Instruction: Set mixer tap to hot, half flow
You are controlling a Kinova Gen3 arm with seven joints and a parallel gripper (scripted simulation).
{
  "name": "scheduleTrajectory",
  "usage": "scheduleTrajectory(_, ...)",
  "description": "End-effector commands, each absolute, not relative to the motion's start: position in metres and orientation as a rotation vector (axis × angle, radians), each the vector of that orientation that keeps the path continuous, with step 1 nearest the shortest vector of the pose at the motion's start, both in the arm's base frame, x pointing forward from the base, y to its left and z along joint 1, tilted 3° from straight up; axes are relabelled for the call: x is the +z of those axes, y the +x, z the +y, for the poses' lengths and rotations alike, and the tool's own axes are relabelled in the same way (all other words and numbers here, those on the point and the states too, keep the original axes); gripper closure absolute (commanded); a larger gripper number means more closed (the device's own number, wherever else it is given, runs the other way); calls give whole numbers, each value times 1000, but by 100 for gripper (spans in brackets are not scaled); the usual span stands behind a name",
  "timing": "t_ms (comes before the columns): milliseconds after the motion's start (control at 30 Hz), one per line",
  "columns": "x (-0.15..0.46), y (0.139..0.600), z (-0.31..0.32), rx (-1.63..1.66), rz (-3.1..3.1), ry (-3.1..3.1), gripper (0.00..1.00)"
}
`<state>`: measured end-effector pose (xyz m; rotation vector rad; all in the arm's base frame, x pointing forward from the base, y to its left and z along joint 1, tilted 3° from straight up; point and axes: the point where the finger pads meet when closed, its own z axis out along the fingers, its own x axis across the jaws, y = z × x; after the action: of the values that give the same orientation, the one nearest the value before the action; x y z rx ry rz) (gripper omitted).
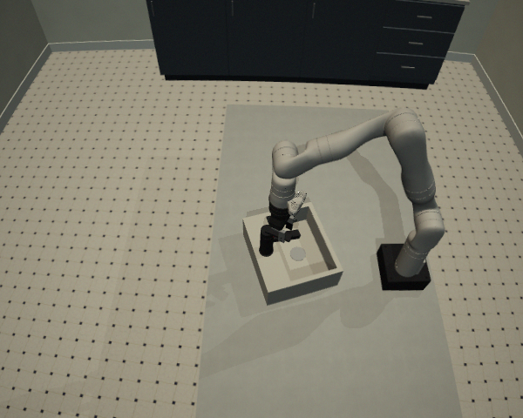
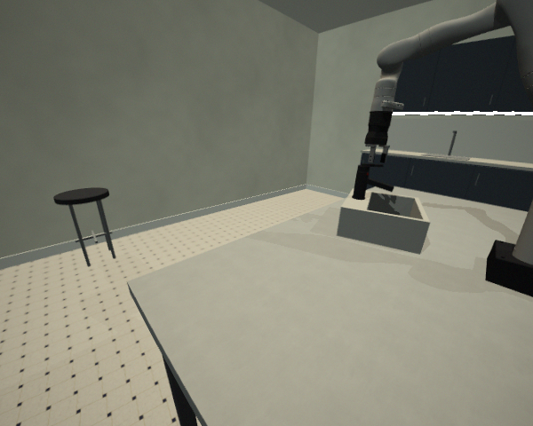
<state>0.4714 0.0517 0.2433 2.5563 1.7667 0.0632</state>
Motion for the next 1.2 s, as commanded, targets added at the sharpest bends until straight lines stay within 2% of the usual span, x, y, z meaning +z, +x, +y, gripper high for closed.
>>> scheduleTrajectory(0,240,472,50,59,1773,2548,0)
scheduleTrajectory(1167,214,473,50,60,1772,2548,0)
